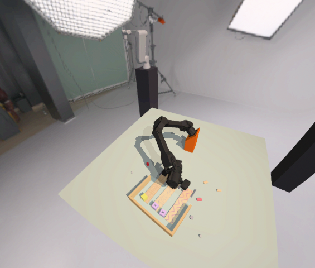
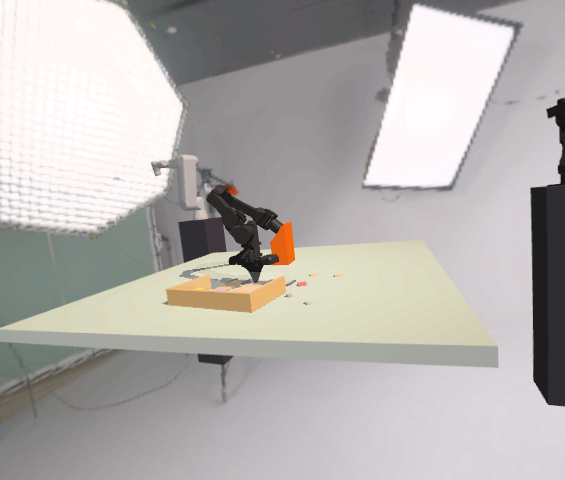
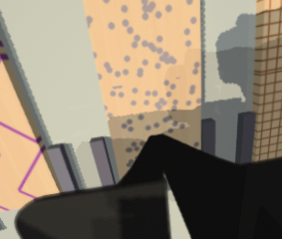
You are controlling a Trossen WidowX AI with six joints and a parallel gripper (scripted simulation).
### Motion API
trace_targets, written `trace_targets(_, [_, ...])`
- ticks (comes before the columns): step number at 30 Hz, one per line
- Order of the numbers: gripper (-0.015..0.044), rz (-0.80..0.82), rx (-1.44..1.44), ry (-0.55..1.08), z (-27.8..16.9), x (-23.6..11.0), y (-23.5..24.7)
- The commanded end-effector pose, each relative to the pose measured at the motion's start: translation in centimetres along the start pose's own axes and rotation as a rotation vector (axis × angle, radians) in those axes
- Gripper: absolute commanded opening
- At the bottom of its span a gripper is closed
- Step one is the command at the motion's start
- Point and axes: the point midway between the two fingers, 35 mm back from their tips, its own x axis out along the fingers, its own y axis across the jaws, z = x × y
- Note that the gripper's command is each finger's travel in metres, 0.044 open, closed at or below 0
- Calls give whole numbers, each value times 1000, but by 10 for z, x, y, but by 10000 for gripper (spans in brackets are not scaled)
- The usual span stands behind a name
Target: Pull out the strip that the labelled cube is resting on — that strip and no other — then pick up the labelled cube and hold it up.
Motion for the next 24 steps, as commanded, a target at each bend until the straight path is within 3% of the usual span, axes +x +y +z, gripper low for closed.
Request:
trace_targets(1, [0,-3,-2,0,0,2,-1])
trace_targets(24, [0,-3,-2,1,-7,3,0])
